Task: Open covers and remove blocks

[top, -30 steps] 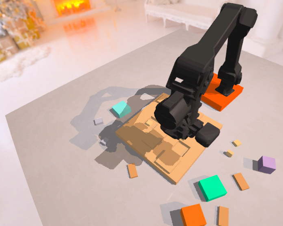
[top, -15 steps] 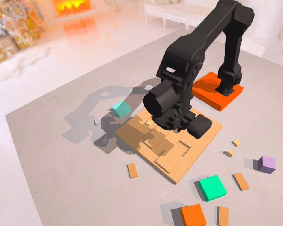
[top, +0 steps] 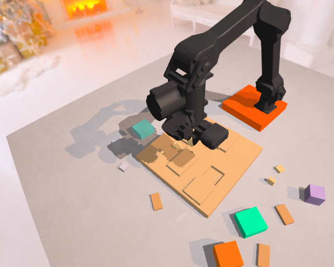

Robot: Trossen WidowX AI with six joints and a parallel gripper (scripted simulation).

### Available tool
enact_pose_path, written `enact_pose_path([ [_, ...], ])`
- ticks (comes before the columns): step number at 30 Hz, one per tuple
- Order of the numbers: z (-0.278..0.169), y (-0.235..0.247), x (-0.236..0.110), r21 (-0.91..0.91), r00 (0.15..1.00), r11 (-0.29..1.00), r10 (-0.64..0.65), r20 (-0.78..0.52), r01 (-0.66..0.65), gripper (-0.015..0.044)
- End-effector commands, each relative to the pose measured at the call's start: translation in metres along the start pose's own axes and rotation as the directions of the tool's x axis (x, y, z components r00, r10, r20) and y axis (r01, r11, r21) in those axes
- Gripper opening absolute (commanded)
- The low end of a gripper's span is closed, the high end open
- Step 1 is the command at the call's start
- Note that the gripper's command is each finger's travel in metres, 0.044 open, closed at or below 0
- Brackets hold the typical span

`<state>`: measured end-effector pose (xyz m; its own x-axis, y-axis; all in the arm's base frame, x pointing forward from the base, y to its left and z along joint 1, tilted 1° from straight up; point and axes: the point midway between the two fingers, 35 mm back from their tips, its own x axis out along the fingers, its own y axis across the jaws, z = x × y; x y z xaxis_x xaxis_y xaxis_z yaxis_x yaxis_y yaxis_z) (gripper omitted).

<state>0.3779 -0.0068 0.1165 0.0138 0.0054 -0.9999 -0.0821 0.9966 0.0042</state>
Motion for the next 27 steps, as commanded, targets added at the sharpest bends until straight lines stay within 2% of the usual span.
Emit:
enact_pose_path([
  [1,-0.001,-0.018,0.0,-0.002,1.0,1.0,-0.005,-0.003,0.005,0.008],
  [27,-0.022,-0.117,-0.001,-0.002,1.0,1.0,-0.014,-0.005,0.014,0.008],
])
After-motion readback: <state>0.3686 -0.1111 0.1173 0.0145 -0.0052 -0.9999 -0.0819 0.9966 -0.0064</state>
